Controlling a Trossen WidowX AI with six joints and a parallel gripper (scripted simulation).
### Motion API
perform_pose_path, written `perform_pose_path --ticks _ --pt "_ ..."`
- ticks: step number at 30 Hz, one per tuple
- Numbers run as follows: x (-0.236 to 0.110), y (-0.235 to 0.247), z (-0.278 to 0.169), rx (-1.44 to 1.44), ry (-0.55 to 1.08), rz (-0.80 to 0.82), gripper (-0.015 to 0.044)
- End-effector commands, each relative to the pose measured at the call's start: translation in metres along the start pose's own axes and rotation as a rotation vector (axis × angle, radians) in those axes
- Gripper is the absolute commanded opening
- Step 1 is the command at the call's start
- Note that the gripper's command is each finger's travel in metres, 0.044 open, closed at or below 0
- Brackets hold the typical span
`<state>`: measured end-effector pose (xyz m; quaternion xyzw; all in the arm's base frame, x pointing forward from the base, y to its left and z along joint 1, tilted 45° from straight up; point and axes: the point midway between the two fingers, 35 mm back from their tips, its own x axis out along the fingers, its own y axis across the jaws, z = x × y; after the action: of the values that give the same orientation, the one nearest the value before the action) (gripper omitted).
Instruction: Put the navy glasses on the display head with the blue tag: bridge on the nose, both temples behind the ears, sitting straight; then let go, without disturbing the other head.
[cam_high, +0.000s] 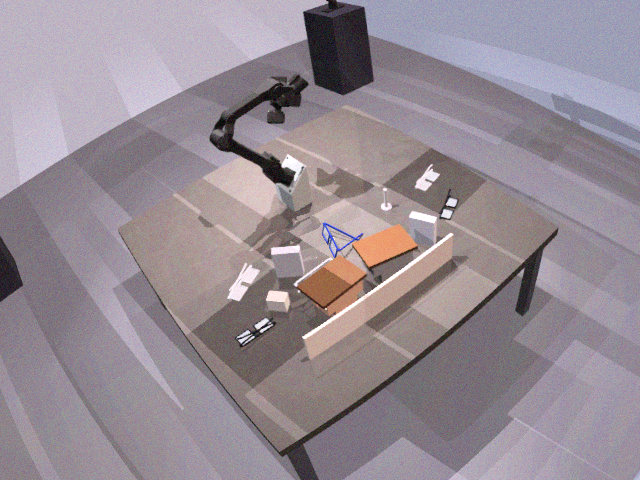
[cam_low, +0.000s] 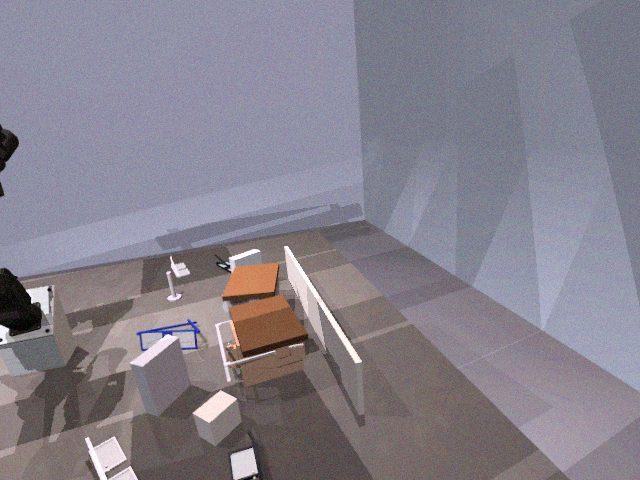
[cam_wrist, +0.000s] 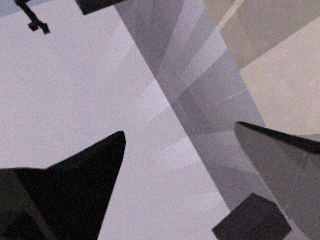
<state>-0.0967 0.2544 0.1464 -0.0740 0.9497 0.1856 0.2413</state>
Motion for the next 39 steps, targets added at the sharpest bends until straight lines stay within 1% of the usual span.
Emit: perform_pose_path --ticks 1,2,8,9,11,17,23,28,33,37,39 --pt "0.000 0.000 0.000 0.000 0.000 0.000 0.0426" --pt "0.000 0.000 0.000 0.000 0.000 0.000 0.0440" --pt "0.000 0.000 0.000 0.000 0.000 0.000 0.0440" --pt "-0.001 -0.001 0.002 0.002 -0.009 -0.001 0.0414" --pt "-0.012 -0.007 0.022 0.021 -0.079 -0.009 0.0361" --pt "-0.067 -0.051 0.100 0.148 -0.383 -0.065 0.0204" --pt "-0.125 -0.118 0.156 0.331 -0.632 -0.150 0.0200" --pt "-0.170 -0.188 0.182 0.517 -0.795 -0.247 0.0200" --pt "-0.209 -0.269 0.187 0.738 -0.929 -0.386 0.0200" --pt "-0.232 -0.335 0.174 0.930 -0.991 -0.516 0.0200" --pt "-0.238 -0.367 0.162 1.030 -1.004 -0.588 0.0200"
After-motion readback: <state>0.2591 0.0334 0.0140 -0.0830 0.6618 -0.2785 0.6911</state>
